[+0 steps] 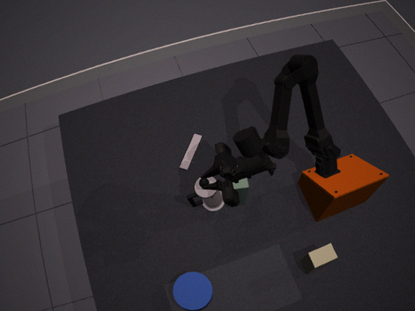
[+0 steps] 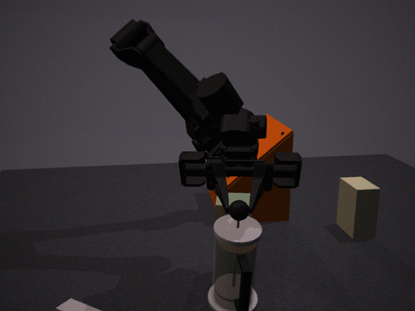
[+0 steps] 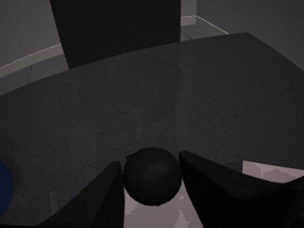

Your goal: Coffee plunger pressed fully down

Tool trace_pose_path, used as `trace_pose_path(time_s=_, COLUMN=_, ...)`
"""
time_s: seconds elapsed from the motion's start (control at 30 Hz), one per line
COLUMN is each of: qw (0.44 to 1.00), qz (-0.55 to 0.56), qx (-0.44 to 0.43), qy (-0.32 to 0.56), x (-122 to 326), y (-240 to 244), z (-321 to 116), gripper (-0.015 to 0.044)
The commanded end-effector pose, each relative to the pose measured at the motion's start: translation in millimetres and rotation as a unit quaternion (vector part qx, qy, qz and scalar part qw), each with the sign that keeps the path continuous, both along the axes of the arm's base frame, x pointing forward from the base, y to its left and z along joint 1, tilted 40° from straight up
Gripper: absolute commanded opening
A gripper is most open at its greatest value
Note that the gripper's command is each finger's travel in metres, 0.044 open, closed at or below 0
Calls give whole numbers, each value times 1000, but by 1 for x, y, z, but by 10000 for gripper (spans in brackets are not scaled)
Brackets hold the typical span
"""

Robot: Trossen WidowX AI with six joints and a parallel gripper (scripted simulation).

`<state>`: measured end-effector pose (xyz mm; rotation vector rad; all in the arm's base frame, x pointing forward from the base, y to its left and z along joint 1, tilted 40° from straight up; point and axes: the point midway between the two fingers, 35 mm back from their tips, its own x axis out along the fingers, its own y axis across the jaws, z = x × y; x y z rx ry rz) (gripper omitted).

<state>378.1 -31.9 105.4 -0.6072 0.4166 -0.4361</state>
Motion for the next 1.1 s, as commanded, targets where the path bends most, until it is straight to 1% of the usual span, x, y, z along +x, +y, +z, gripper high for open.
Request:
trace_pose_path(time_s=0.0, qw=1000, qz=-4, qx=-2, qy=7, x=0, y=-3, z=-3, gripper=122)
trace_pose_path(time_s=0.5, qw=1000, qz=0, qx=-1, qy=1, x=1, y=0, z=0, gripper=122)
trace_pose_path(time_s=0.9, qw=1000, qz=0, qx=-1, qy=1, x=1, y=0, z=0, gripper=437)
trace_pose_path(time_s=1.07, qw=1000, qz=-1, qx=0, qy=2, x=0, y=4, z=4, gripper=440)
